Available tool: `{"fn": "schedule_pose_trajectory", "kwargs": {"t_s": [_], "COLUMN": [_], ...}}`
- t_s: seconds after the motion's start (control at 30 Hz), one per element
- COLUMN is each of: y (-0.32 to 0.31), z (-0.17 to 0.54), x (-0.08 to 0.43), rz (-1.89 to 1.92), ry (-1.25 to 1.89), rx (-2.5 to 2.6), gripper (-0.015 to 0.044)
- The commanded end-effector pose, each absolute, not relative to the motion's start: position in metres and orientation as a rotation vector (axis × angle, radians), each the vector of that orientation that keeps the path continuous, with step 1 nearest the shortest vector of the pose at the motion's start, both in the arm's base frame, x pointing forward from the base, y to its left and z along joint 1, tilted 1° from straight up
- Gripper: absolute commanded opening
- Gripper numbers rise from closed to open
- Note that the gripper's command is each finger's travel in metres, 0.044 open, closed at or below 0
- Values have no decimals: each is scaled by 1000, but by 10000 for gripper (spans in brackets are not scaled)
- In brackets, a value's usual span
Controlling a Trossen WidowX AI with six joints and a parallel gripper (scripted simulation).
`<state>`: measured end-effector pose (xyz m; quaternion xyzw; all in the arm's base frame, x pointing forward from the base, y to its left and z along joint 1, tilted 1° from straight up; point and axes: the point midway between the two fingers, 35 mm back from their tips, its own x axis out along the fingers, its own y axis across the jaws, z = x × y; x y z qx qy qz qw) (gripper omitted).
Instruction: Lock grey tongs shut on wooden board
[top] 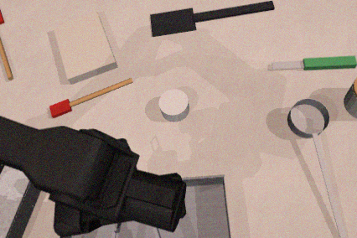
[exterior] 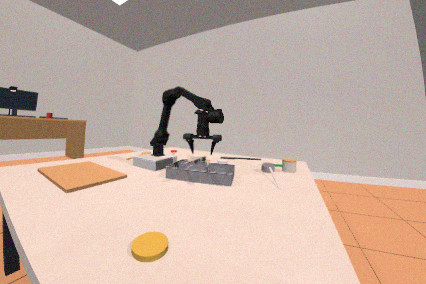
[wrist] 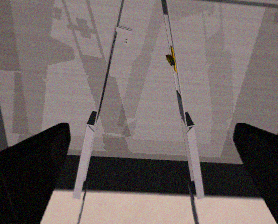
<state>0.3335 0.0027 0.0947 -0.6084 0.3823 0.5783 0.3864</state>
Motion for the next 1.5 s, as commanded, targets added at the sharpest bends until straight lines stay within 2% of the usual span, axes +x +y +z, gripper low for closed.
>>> {"fn": "schedule_pose_trajectory", "kwargs": {"t_s": [0.0, 1.47], "y": [3, 1], "z": [85, 13], "x": [333, 331], "rz": [1475, 1475], "ry": [979, 979], "rx": [-1542, -1542], "gripper": [440, 440]}}
